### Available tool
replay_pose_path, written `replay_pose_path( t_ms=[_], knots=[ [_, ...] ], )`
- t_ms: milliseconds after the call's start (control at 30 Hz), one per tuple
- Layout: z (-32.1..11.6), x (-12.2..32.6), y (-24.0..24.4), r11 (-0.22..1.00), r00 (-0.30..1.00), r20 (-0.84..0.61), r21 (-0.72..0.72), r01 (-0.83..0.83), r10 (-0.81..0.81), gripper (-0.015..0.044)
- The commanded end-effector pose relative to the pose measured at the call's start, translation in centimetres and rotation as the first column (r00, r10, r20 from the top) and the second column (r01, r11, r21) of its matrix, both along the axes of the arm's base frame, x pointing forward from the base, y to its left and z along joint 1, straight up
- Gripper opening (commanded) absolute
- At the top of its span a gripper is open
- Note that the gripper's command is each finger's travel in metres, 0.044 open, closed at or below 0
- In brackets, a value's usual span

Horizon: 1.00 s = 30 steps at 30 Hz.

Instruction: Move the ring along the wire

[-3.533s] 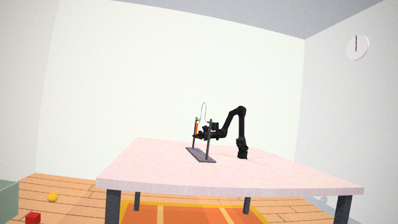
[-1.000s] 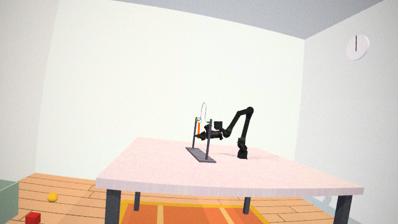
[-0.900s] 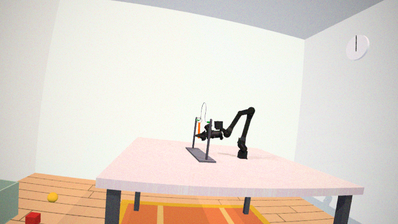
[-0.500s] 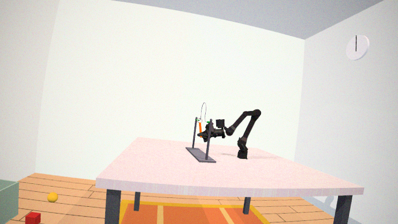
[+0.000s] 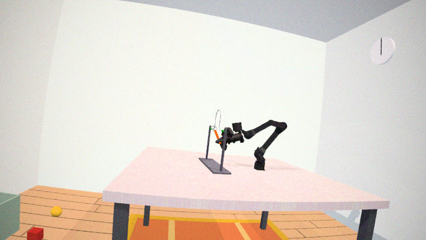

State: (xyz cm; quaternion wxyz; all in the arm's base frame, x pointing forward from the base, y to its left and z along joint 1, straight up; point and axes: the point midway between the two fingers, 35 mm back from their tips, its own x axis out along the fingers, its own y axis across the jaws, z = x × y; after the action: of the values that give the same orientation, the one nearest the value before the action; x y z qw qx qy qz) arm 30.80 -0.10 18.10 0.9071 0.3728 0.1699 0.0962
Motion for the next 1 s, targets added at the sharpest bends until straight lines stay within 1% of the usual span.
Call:
replay_pose_path(
  t_ms=[0, 533, 767, 967],
  knots=[
    [1.4, -0.7, 0.7, 0.996, 0.999, -0.032, 0.075, -0.041, 0.044, -0.0150],
    [4.7, -2.6, 1.8, 0.942, 0.974, -0.114, 0.299, -0.155, 0.196, -0.0150],
    [6.6, -3.6, 2.0, 0.879, 0.947, -0.128, 0.424, -0.217, 0.295, -0.0150],
    [8.0, -3.8, 2.3, 0.831, 0.942, -0.109, 0.510, -0.221, 0.318, -0.0150]
  ],
)
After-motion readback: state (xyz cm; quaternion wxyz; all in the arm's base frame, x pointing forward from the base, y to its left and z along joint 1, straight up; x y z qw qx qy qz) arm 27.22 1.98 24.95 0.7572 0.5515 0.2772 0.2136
